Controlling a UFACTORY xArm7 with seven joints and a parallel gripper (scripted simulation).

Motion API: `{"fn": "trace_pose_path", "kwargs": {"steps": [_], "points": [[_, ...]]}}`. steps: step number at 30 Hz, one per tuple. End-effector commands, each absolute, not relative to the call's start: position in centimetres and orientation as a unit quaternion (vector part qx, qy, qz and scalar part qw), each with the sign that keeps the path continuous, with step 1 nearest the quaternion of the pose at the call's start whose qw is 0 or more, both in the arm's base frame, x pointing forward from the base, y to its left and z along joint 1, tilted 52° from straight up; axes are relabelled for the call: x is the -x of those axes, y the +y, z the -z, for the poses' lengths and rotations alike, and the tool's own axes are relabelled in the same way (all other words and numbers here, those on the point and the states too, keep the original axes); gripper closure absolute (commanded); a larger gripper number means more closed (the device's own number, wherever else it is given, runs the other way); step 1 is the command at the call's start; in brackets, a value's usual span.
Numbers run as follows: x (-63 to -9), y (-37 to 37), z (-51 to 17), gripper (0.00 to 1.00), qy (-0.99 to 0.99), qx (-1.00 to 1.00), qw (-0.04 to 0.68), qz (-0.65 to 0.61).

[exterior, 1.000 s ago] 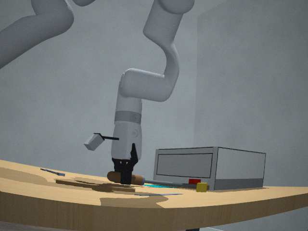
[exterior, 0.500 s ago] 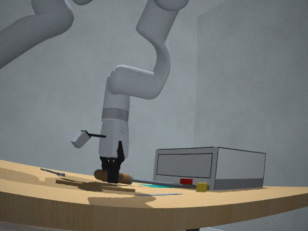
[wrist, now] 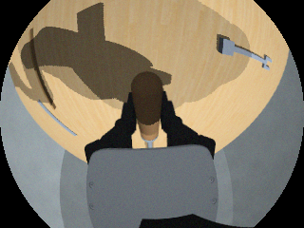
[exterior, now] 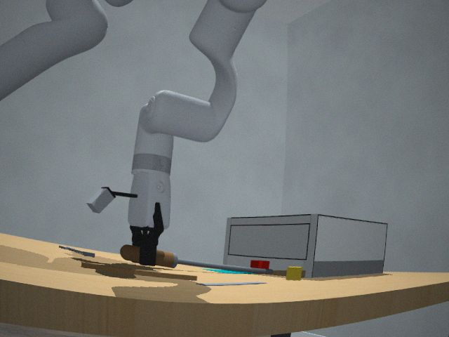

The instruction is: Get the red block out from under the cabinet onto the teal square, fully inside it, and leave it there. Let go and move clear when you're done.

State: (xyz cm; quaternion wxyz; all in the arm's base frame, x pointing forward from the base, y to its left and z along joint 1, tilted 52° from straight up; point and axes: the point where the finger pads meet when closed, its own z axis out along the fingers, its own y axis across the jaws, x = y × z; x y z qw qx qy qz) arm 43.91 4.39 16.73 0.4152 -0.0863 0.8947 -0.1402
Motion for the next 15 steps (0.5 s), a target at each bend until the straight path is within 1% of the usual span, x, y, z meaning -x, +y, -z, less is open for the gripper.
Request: {"fn": "trace_pose_path", "kwargs": {"steps": [1, 15], "points": [[-43.4, 4.3, -16.2, 1.0, 0.895, 0.087, 0.415, 0.14], [-42.1, 3.7, -14.8, 1.0, 0.895, 0.087, 0.415, 0.14]]}}
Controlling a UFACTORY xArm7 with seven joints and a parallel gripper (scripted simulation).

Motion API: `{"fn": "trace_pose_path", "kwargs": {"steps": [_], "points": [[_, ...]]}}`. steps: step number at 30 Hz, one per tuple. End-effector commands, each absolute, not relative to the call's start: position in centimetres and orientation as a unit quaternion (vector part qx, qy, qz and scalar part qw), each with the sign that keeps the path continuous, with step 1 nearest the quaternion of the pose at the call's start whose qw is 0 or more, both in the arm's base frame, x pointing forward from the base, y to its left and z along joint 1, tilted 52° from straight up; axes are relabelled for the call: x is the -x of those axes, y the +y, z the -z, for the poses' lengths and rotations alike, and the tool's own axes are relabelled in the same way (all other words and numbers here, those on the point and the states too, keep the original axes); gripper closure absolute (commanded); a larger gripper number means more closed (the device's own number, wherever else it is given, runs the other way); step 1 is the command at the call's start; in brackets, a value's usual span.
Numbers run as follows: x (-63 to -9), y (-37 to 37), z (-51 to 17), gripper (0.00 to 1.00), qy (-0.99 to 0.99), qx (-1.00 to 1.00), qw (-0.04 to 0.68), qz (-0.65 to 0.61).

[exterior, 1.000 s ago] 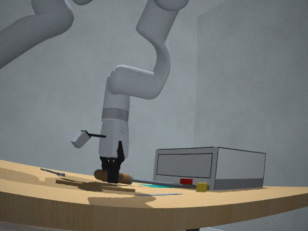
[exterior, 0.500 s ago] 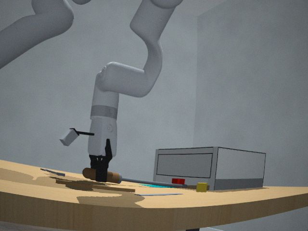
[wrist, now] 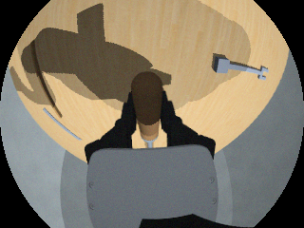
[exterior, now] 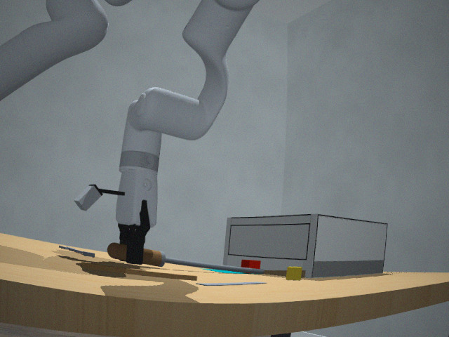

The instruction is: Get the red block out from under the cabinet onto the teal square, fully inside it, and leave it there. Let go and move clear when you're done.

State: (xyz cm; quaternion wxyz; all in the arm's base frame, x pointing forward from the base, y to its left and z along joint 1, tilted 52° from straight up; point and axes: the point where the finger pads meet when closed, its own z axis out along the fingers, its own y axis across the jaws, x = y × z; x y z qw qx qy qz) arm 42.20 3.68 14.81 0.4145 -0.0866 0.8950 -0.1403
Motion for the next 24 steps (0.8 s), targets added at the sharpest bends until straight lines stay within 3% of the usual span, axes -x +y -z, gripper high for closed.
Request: {"fn": "trace_pose_path", "kwargs": {"steps": [1, 24], "points": [[-42.03, 3.67, -14.66, 1.0, 0.895, 0.087, 0.415, 0.14], [-41.22, 3.33, -13.74, 1.0, 0.895, 0.087, 0.415, 0.14]]}}
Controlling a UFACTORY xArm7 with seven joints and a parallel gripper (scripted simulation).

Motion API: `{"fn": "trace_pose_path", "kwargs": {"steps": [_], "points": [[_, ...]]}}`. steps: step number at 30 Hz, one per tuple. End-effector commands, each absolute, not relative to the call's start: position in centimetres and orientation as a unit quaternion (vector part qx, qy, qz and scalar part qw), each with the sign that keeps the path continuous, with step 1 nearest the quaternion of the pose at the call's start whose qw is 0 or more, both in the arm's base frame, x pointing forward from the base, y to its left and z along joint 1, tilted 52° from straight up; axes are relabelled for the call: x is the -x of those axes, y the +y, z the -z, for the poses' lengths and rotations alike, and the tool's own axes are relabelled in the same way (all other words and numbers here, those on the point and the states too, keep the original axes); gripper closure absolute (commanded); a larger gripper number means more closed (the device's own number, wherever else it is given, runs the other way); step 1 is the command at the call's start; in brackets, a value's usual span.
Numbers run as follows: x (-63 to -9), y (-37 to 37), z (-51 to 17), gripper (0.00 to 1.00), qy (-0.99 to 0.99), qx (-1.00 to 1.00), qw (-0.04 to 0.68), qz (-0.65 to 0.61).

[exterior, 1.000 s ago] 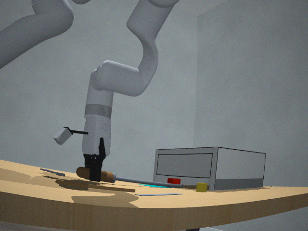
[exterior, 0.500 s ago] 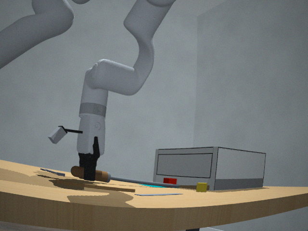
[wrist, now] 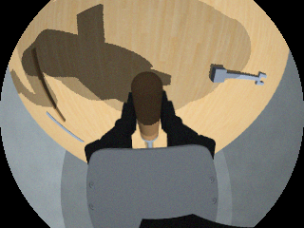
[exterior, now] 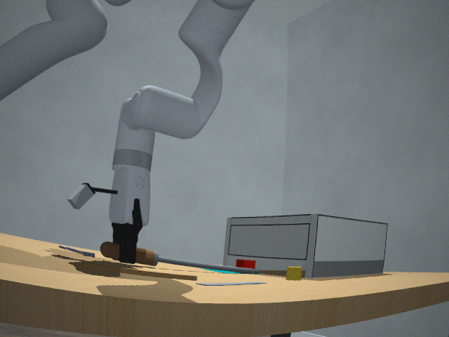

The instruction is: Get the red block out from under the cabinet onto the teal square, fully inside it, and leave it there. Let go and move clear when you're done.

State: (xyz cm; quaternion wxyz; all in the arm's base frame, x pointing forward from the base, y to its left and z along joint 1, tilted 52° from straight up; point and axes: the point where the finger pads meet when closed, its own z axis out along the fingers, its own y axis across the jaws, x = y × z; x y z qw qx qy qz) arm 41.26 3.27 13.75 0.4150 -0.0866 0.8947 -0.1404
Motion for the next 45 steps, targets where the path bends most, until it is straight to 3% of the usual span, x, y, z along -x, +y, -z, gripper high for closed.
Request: {"fn": "trace_pose_path", "kwargs": {"steps": [1, 45], "points": [[-41.2, 3.3, -13.7, 1.0, 0.895, 0.087, 0.415, 0.14], [-40.0, 5.2, -11.7, 1.0, 0.895, 0.086, 0.415, 0.14]]}}
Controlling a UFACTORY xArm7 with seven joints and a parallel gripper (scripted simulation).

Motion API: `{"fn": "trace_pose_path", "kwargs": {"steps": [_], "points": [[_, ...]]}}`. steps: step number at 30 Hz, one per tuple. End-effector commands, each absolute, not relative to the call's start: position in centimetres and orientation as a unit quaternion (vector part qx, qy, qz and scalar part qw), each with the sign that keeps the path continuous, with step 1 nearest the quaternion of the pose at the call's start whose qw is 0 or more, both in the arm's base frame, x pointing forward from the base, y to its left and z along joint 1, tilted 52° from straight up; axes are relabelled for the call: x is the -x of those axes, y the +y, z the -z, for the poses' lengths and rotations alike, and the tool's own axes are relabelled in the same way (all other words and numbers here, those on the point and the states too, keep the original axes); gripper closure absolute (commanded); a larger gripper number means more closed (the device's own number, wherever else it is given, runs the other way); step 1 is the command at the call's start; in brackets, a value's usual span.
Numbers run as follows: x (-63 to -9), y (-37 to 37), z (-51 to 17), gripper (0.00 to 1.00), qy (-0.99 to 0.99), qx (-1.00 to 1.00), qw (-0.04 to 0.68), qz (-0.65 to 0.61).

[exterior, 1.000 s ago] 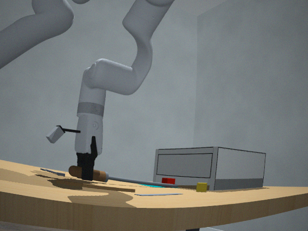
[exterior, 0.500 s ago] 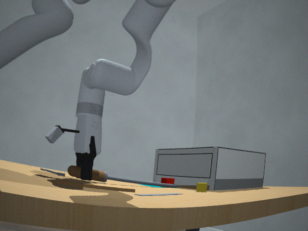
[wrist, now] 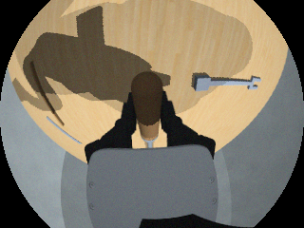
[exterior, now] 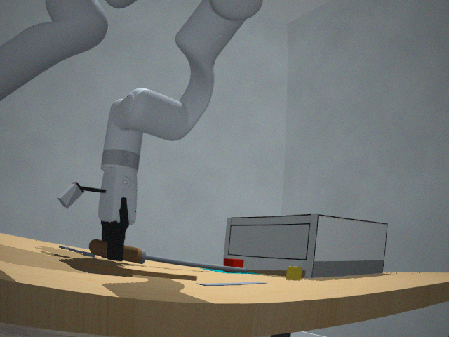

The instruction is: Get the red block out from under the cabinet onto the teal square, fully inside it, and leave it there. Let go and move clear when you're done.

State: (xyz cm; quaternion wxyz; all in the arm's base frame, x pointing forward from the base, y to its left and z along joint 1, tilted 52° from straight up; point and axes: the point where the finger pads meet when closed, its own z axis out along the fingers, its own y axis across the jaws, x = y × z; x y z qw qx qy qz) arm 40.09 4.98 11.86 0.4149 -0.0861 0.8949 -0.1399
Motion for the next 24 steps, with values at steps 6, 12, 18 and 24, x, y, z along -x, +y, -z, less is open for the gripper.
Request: {"fn": "trace_pose_path", "kwargs": {"steps": [6, 12, 18, 24], "points": [[-39.79, 5.52, -11.33, 1.0, 0.895, 0.086, 0.415, 0.139], [-39.77, 5.56, -11.29, 1.0, 0.895, 0.086, 0.415, 0.139], [-39.77, 5.56, -11.29, 1.0, 0.895, 0.086, 0.415, 0.139], [-39.77, 5.56, -11.29, 1.0, 0.895, 0.086, 0.415, 0.139]]}}
